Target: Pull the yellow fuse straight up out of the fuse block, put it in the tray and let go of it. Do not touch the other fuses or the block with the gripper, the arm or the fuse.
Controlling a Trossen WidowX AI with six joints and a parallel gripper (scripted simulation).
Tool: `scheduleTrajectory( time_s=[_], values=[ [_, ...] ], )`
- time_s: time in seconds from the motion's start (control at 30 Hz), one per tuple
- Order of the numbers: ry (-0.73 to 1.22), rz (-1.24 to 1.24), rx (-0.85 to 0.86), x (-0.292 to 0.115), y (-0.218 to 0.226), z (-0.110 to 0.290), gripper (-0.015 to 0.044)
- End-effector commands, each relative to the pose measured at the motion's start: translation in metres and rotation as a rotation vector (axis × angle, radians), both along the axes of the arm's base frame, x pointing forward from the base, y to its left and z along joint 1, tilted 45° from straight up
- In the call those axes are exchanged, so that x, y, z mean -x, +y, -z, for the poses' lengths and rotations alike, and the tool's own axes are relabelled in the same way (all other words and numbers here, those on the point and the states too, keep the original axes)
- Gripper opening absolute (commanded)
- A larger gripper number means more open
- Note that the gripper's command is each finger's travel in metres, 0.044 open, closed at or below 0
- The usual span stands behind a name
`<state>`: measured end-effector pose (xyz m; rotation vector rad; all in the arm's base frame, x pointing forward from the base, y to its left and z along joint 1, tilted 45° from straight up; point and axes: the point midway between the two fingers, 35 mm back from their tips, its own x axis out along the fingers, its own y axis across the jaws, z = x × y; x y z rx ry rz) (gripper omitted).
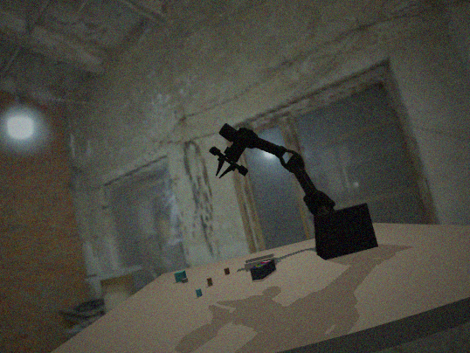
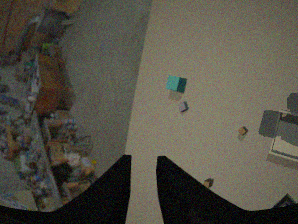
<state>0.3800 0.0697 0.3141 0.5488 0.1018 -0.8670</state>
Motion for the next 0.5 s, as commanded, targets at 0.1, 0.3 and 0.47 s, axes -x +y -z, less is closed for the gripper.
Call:
scheduleTrajectory(
  time_s=[0.1, 0.3, 0.47],
  values=[
    [0.35, -0.037, 0.078, -0.023, -0.006, 0.108, 0.0065],
    [0.674, -0.063, 0.109, -0.018, -0.024, 0.206, 0.0065],
    [0.964, -0.071, 0.1, 0.008, -0.046, 0.286, 0.0065]
  ],
)
